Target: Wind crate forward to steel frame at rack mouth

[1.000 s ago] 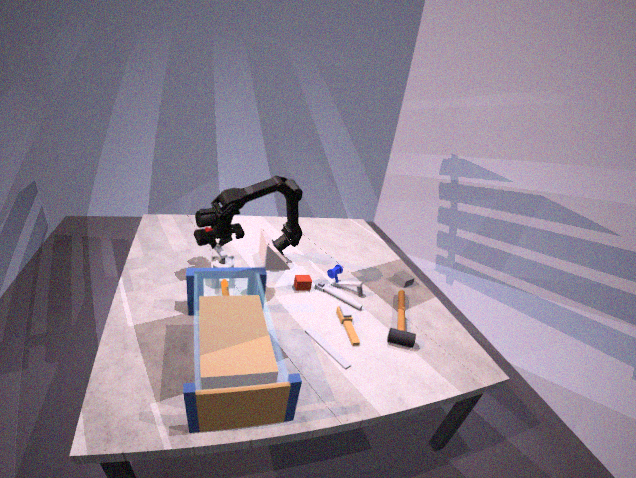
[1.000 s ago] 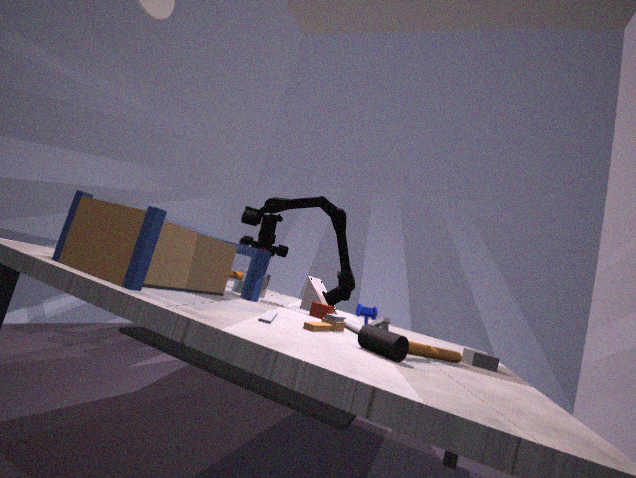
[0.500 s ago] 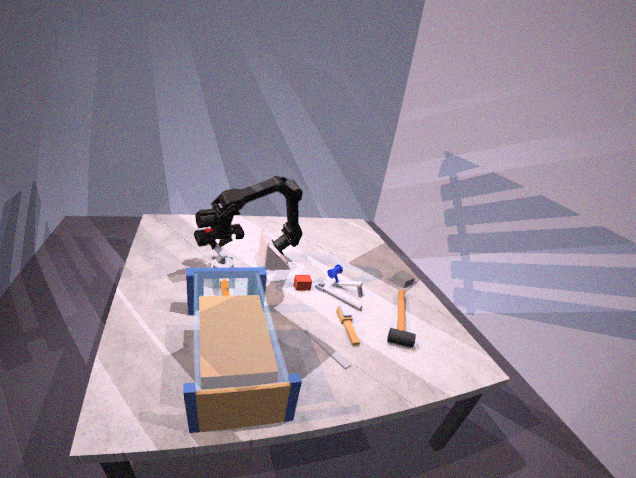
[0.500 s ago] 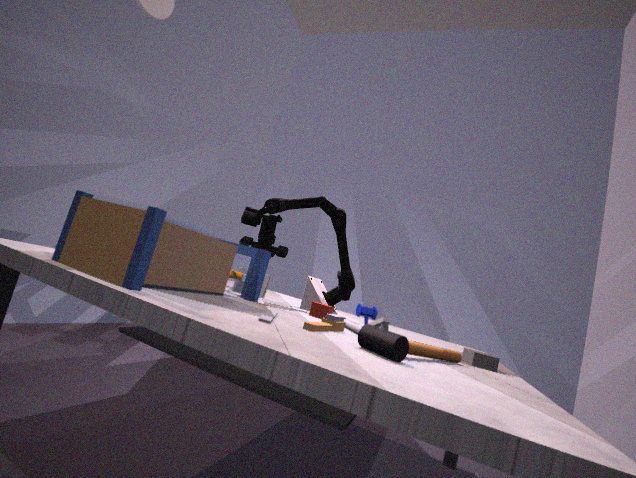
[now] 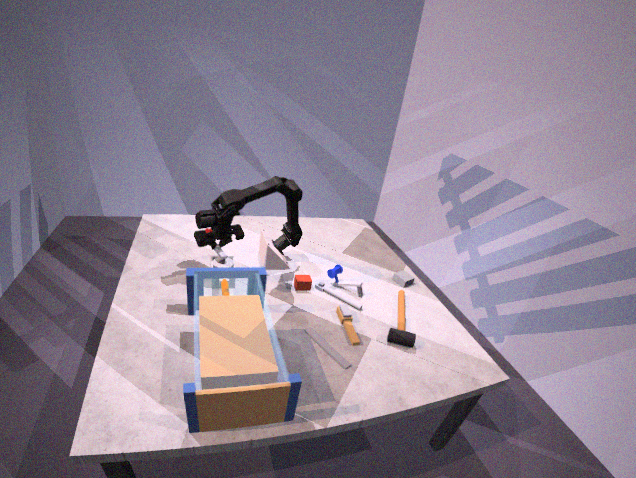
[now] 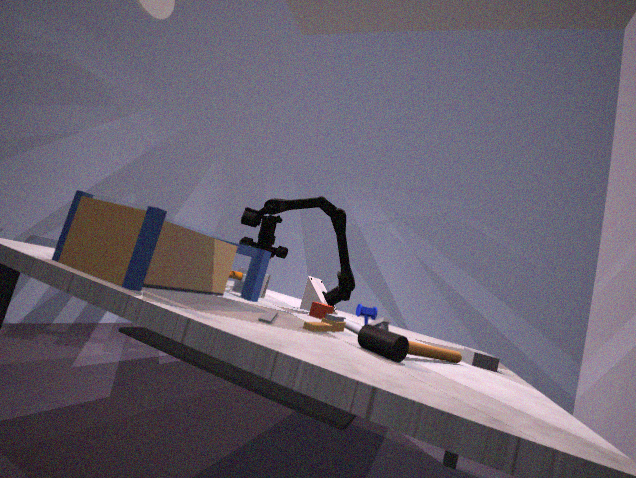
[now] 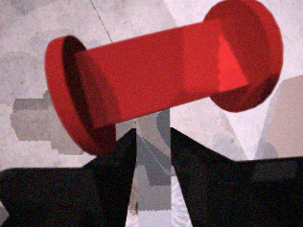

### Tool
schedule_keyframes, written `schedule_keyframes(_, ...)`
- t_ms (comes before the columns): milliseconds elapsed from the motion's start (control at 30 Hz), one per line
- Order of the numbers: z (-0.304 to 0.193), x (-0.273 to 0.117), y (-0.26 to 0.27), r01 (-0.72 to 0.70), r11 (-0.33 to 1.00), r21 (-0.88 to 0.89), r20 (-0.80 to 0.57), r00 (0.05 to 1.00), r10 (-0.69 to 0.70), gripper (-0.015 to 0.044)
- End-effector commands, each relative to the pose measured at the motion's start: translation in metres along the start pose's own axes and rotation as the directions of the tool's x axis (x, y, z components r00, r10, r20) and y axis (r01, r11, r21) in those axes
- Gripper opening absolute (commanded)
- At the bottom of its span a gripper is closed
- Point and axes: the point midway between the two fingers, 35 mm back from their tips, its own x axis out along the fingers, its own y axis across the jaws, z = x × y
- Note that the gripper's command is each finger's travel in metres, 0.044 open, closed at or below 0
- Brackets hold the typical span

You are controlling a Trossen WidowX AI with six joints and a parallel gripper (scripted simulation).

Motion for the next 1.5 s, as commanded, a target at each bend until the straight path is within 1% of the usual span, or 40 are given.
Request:
schedule_keyframes(0,-0.0008,0.0009,0.0002,0.0,1.0,0.005,-0.003,1.0,0.0,0.0)
schedule_keyframes(1467,-0.0031,0.0058,0.0001,0.002,1.0,0.005,-0.001,1.0,-0.002,0.0)
